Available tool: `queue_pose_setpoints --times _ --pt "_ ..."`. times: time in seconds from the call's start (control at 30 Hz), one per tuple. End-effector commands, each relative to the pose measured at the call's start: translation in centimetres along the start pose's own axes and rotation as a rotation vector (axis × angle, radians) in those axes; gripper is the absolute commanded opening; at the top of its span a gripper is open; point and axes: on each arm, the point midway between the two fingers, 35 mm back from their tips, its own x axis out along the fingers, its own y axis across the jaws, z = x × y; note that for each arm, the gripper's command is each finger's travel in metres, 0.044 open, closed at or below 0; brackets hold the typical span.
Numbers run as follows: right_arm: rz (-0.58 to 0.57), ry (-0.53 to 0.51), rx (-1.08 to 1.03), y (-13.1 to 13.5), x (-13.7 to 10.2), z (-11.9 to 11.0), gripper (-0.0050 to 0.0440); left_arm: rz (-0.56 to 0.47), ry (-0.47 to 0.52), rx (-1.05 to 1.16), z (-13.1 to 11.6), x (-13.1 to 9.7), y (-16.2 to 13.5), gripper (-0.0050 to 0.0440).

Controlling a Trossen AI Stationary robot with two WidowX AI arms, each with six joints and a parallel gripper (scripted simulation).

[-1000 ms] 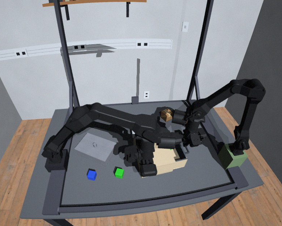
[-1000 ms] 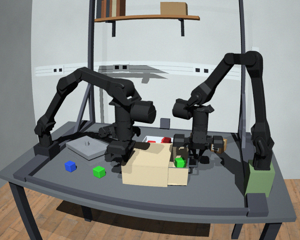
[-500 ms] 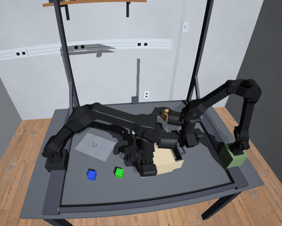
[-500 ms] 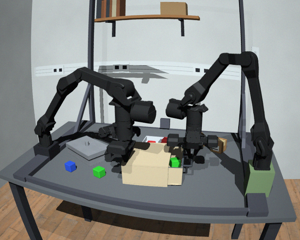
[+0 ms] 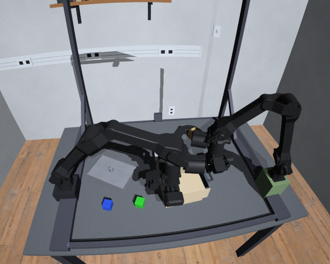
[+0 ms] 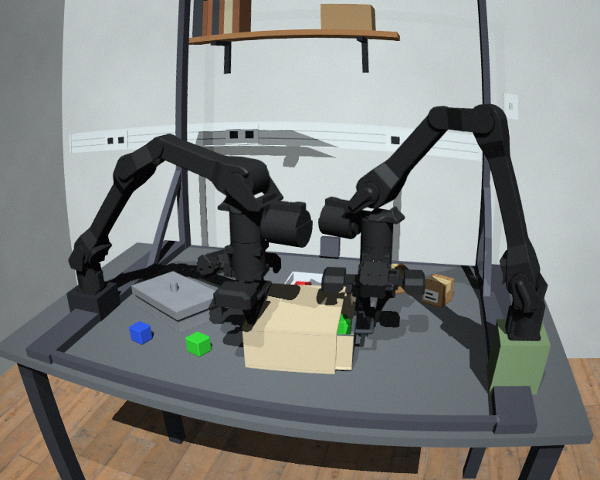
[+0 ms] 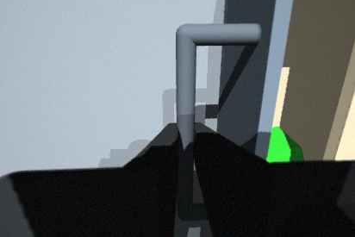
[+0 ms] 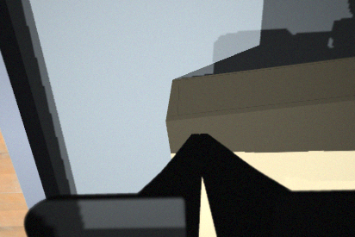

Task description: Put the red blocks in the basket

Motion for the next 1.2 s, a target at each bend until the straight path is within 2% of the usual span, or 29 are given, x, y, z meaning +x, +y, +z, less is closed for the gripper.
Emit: queue_pose_setpoints --times 0.0,0.33,0.43,0.6,0.63,0.7,1.17 --pt "-0.019 -0.093 0.003 -0.1 3.7 0.9 -0.0050 -0.044 0.018 -0.003 -0.3 -1.1 -2.0 -0.0050" --pt "-0.019 -0.093 0.003 -0.1 3.7 0.9 -0.0050 -0.042 0.018 -0.003 -0.3 -1.2 -3.6 -0.0050" --pt "-0.019 -0.093 0.003 -0.1 3.7 0.9 -0.0050 -0.046 0.019 -0.004 -0.2 -1.3 -3.3 -0.0050" --pt "-0.019 -0.093 0.003 -0.1 3.7 0.9 -0.0050 -0.046 0.018 -0.004 -0.3 -1.3 -4.7 -0.0050" --pt "0.022 0.073 0.008 0.5 -2.2 -1.0 -0.0050 -0.043 0.019 0.000 -0.6 -1.2 -3.9 0.0087" --pt "0.015 0.043 0.008 0.5 -0.9 -1.0 -0.0050 -0.053 0.020 0.000 -0.7 -1.3 -4.2 0.0087" --pt "0.014 0.043 0.008 0.5 -0.9 -1.0 -0.0050 -0.051 0.020 -0.002 -0.6 -1.3 -4.2 0.0087"
